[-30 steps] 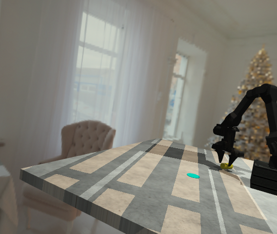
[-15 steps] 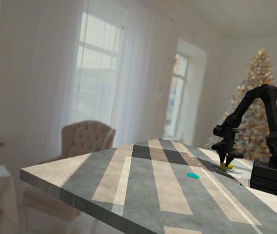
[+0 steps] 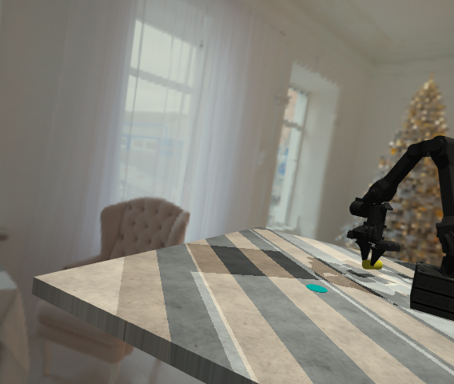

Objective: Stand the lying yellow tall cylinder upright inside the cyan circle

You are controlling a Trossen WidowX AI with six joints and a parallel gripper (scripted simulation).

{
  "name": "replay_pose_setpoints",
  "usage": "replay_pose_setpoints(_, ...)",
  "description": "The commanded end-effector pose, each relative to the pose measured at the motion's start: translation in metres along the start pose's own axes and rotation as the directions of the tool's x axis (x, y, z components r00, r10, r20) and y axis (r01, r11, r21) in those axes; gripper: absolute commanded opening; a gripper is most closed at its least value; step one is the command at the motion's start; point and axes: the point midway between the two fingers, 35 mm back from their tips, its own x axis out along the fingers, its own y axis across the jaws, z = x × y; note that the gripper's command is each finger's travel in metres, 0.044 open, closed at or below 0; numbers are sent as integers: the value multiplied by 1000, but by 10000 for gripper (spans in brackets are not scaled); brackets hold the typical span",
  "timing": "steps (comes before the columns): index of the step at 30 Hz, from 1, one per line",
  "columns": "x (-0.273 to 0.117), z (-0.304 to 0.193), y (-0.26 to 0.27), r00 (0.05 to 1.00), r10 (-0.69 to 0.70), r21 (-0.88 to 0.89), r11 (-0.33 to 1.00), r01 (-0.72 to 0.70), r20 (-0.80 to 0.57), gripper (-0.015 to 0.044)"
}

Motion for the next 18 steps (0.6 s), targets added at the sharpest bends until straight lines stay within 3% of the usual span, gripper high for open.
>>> replay_pose_setpoints(1, -14, -1, -3, 1000, -7, 2, 1000, 7, -5, 105)
replay_pose_setpoints(18, -69, -1, 0, 1000, -8, 0, 1000, 8, -5, 105)
